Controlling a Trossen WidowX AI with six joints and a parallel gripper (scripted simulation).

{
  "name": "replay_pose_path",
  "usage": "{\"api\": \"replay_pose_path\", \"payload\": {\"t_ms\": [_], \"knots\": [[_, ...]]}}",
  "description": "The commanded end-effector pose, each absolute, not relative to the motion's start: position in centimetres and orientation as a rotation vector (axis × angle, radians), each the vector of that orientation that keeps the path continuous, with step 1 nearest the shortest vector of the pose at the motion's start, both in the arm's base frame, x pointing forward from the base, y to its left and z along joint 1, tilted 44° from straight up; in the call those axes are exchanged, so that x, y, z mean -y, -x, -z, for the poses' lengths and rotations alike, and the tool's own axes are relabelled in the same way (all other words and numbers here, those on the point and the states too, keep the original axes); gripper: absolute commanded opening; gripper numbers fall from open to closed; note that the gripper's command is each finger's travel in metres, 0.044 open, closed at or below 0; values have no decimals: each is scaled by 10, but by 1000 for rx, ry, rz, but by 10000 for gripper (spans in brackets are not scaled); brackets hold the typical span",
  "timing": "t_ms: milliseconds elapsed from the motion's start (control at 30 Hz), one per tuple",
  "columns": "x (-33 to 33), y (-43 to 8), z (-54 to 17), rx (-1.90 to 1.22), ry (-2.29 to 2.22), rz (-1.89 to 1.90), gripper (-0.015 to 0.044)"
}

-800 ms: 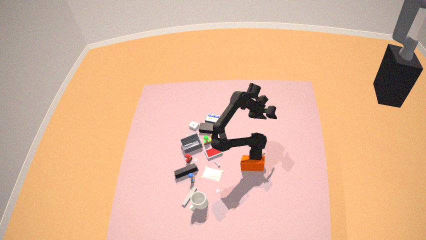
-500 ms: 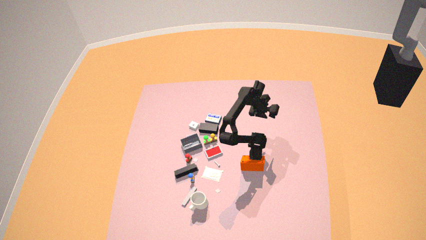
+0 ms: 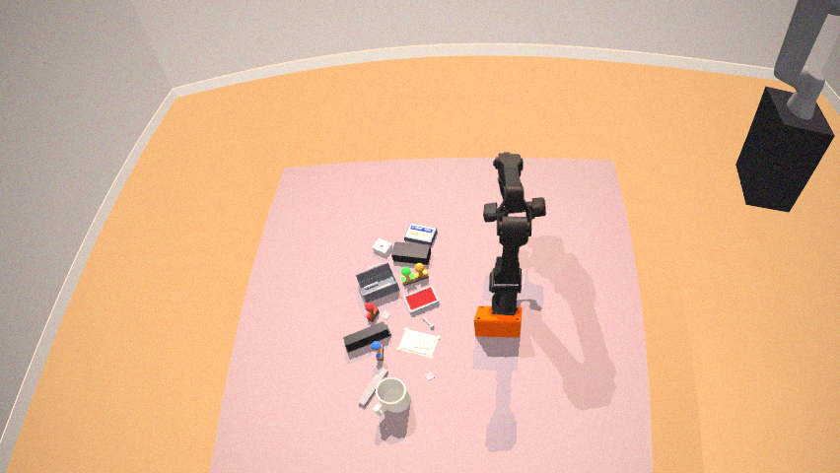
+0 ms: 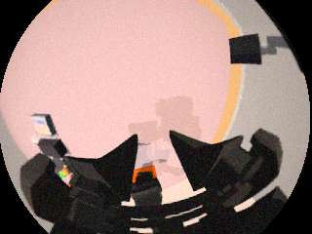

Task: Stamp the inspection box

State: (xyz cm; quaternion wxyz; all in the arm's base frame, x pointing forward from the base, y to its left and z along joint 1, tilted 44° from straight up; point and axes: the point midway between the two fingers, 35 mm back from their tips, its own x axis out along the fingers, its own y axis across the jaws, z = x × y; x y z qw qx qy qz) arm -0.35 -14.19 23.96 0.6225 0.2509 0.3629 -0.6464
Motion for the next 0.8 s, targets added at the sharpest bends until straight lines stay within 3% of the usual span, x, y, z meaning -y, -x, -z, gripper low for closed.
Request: {"api": "replay_pose_path", "payload": {"t_ms": [0, 433, 767], "knots": [[158, -27, -238, -960, -520, 1341, 223], [150, -150, -208, -1315, -177, 885, 223], [86, -237, -187, -1442, 193, 649, 223]]}}
